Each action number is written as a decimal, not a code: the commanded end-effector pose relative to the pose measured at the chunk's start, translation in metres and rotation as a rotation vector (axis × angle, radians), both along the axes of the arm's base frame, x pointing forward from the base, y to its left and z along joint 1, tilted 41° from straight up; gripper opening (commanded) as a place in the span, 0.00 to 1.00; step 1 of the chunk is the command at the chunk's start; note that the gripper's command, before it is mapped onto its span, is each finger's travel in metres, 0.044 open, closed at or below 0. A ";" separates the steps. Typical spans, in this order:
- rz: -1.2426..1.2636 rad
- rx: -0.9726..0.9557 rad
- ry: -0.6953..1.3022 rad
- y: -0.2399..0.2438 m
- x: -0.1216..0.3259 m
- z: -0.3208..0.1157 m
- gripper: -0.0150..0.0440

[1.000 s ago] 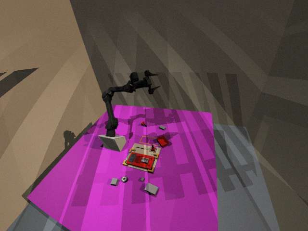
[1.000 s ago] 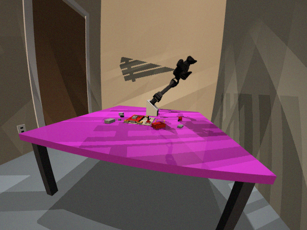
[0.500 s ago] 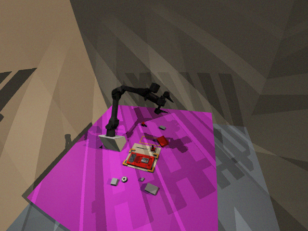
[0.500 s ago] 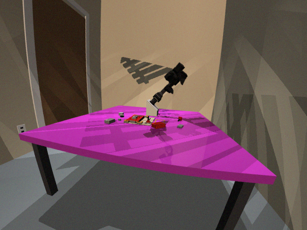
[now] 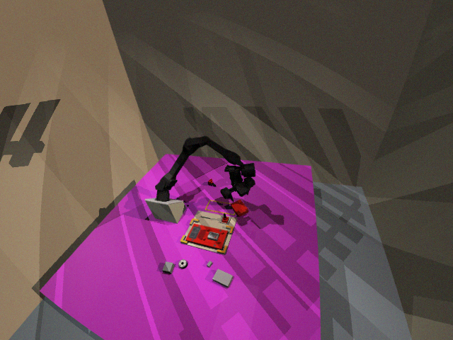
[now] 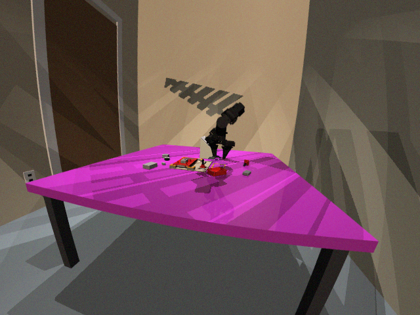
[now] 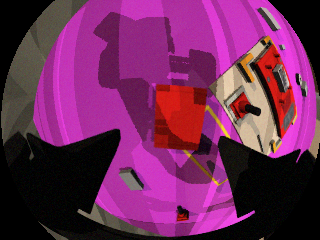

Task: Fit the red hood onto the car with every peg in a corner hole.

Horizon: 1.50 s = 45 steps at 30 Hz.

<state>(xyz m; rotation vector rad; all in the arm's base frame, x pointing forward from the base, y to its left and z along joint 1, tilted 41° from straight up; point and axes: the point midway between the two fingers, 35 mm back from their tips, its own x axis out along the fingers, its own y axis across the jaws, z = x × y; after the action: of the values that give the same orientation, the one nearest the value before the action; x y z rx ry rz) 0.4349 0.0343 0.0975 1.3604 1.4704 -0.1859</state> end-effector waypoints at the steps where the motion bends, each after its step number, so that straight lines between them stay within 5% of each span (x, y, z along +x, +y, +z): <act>1: 0.074 0.021 0.067 0.007 -0.008 -0.015 1.00; 45: 0.074 0.021 0.067 0.025 -0.002 -0.037 1.00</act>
<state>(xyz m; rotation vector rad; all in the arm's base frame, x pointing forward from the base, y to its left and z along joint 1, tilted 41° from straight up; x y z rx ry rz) 0.4337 0.0584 0.0630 1.3199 1.5768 -0.1667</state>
